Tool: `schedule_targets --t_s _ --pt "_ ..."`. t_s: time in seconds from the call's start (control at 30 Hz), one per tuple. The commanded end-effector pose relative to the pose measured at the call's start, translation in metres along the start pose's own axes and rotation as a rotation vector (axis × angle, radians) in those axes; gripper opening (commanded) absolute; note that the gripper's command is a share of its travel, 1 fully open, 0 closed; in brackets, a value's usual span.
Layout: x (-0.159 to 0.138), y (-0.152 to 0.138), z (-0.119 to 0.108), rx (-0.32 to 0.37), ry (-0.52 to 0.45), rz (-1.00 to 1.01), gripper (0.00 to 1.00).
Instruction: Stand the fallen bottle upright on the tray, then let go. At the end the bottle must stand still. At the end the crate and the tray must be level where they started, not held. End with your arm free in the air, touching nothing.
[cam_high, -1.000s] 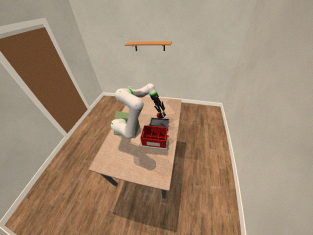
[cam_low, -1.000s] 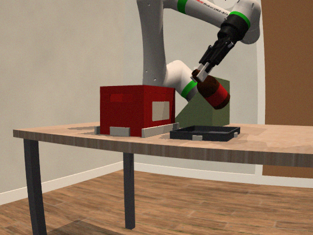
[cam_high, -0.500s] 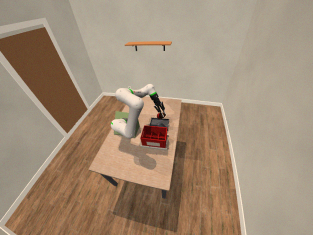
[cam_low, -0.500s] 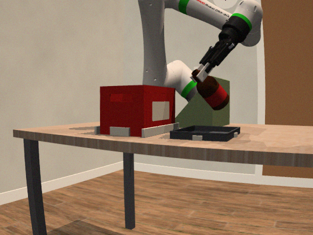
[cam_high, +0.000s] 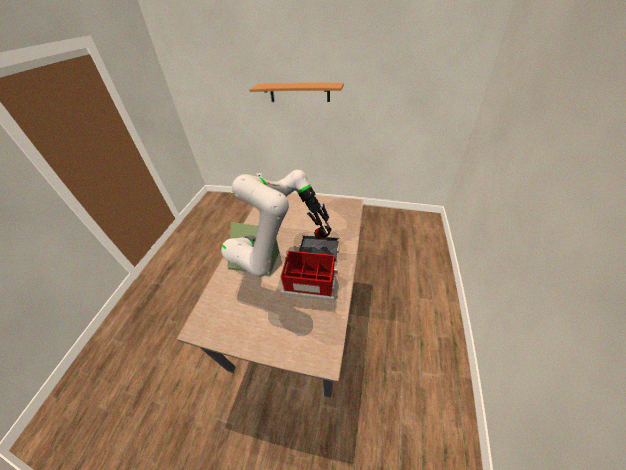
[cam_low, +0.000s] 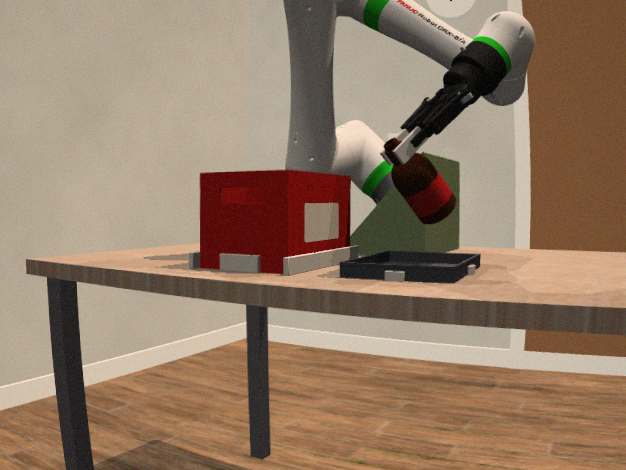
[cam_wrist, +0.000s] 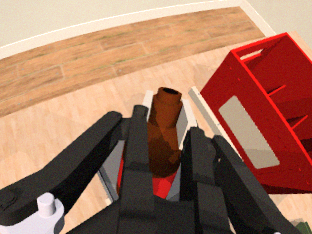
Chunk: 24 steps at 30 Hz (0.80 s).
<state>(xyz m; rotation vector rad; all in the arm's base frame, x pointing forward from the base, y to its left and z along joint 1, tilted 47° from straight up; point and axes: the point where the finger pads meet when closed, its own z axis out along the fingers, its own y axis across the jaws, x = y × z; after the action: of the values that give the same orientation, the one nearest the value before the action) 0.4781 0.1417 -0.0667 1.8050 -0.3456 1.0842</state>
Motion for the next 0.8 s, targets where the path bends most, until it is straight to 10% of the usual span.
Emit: schedule_targets --t_s 0.0,0.77 --pt "-0.0001 -0.0002 -0.0003 0.001 0.011 0.0 0.0" --pt "-0.0008 -0.0005 -0.001 0.003 0.048 0.001 0.0"
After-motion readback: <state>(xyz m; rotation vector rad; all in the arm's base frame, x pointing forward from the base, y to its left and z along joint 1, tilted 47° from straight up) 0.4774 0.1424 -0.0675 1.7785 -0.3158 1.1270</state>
